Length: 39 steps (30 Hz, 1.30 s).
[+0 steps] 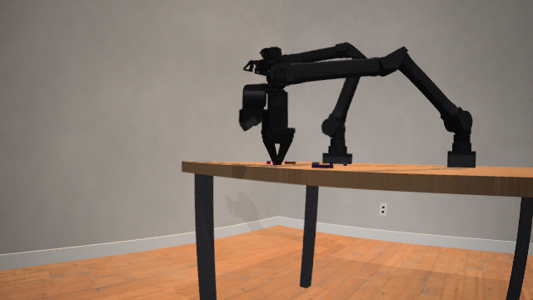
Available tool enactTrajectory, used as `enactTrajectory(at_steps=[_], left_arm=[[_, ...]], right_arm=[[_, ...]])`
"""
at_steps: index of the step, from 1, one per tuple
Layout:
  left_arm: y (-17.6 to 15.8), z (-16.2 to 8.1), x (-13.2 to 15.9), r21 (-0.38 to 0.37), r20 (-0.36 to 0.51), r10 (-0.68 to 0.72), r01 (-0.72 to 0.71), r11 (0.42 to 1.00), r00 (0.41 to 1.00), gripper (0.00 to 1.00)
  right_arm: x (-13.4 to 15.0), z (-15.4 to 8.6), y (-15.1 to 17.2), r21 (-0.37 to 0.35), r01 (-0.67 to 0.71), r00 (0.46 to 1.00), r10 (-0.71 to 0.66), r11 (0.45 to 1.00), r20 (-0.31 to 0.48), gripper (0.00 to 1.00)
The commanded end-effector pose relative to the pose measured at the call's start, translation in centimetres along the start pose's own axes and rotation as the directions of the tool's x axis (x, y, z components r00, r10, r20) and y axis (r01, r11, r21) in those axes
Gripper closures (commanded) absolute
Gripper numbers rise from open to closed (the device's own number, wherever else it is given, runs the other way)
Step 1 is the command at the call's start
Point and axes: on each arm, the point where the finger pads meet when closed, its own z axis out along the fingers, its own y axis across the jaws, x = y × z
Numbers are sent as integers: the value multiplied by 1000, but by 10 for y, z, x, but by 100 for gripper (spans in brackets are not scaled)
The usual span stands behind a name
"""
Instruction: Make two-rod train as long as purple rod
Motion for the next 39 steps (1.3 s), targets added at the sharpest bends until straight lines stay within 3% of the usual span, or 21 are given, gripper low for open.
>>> enactTrajectory(at_steps=[1,4,9,39], left_arm=[[-15,-24,-20,13,68,0,-1,1000,998,85],[-15,-17,-22,14,70,0,-1,1000,998,85],[-16,-30,-23,17,86,0,-1,1000,996,85],[-16,-30,-22,16,82,0,-1,1000,997,85]], right_arm=[[-19,-9,-7,14,-9,999,8,1000,45,0],[-19,-9,-7,14,-9,999,8,1000,45,0],[-19,-9,-7,14,-9,999,8,1000,45,0],[-19,-9,-7,14,-9,999,8,1000,45,0]])
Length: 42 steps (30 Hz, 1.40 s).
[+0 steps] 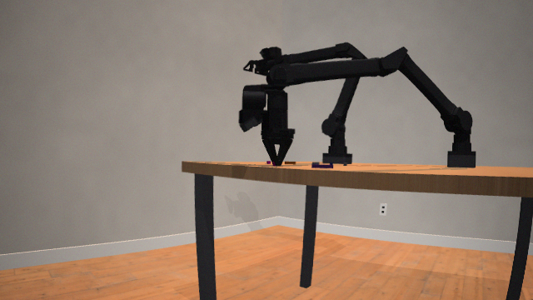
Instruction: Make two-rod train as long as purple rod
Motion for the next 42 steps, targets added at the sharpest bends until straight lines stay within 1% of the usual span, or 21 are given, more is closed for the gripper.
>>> enactTrajectory(at_steps=[1,6,7,11,12,14,15,17,18,20,21,32,34,36,42], left_arm=[[-16,-32,-22,16,81,0,-1,1000,997,85],[-16,-32,-22,16,81,0,-1,1000,997,85],[-16,-32,-22,16,81,0,-1,1000,997,81],[-16,-32,-22,16,81,0,-1,1000,997,81],[-16,-32,-22,16,81,0,-1,1000,997,77],[-16,-32,-22,16,81,0,-1,1000,997,77],[-16,-32,-22,16,81,0,-1,1000,997,74],[-16,-32,-22,16,81,0,-1,1000,997,74],[-16,-32,-22,16,81,0,-1,1000,997,70],[-16,-32,-22,16,81,0,-1,1000,997,70],[-16,-32,-22,16,81,0,-1,1000,997,66],[-16,-32,-22,16,81,0,-1,1000,997,66],[-15,-39,-21,16,81,0,-1,1000,997,66],[-16,-61,-22,20,100,-1,-1,1000,995,66],[-15,-77,-20,19,97,-1,-1,1000,995,66]], right_arm=[[-19,-9,-7,14,-9,999,8,1000,45,0],[-19,-9,-7,14,-9,999,8,1000,45,0],[-19,-9,-7,14,-9,999,8,1000,45,0],[-19,-9,-7,14,-9,999,8,1000,45,0],[-19,-9,-7,14,-9,999,8,1000,45,0],[-19,-9,-7,14,-9,999,8,1000,45,0],[-19,-9,-7,14,-9,999,8,1000,45,0],[-19,-9,-7,14,-9,999,8,1000,45,0],[-19,-9,-7,14,-9,999,8,1000,45,0],[-19,-9,-7,14,-9,999,8,1000,45,0],[-19,-9,-7,14,-9,999,8,1000,45,0],[-19,-9,-7,14,-9,999,8,1000,45,0],[-19,-9,-7,14,-9,999,8,1000,45,0],[-19,-9,-7,14,-9,999,8,1000,45,0],[-19,-9,-7,14,-9,999,8,1000,45,0]])
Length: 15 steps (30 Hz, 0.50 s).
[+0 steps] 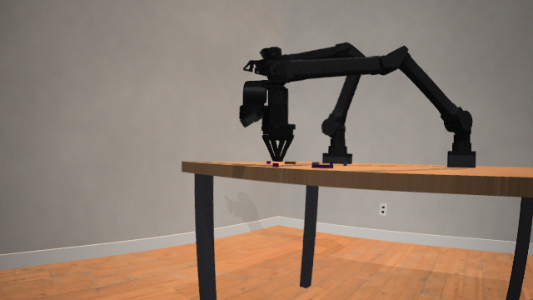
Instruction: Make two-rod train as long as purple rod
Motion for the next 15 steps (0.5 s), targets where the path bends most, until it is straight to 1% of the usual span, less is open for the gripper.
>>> enactTrajectory(at_steps=[1,2,3,4,5,6,15], left_arm=[[-15,-64,-21,19,94,-1,-1,1000,996,66],[-15,-64,-21,19,94,-1,-1,1000,996,66],[-14,-32,-16,8,44,0,-1,1000,999,66],[-14,-45,-17,10,54,0,-1,1000,999,66],[-15,-70,-18,16,78,0,-1,1000,997,66],[-15,-83,-19,18,92,0,-1,1000,996,66],[-14,-106,-15,14,73,0,-1,1000,997,66]], right_arm=[[-19,-9,-7,14,-9,999,8,1000,45,0],[-19,-9,-7,14,-9,999,8,1000,45,0],[-19,-9,-7,14,-9,999,8,1000,45,0],[-19,-9,-7,14,-9,999,8,1000,45,0],[-19,-9,-7,14,-9,999,8,1000,45,0],[-19,-9,-7,14,-9,999,8,1000,45,0],[-19,-9,-7,14,-9,999,8,1000,45,0]])
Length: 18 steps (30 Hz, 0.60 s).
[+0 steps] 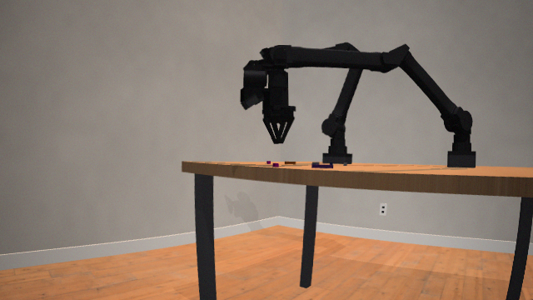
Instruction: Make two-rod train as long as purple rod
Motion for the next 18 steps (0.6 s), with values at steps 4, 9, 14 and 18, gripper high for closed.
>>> enactTrajectory(at_steps=[4,9,14,18], left_arm=[[-14,-61,-16,16,82,0,-1,1000,997,66],[-14,-56,-15,13,68,0,-1,1000,998,66],[-14,-56,-15,13,68,0,-1,1000,998,0],[-14,-56,-15,13,68,0,-1,1000,998,0]], right_arm=[[-19,-9,-7,14,-9,999,8,1000,45,0],[-19,-9,-7,14,-9,999,8,1000,45,0],[-19,-9,-7,14,-9,999,8,1000,45,0],[-19,-9,-7,14,-9,999,8,1000,45,0]])
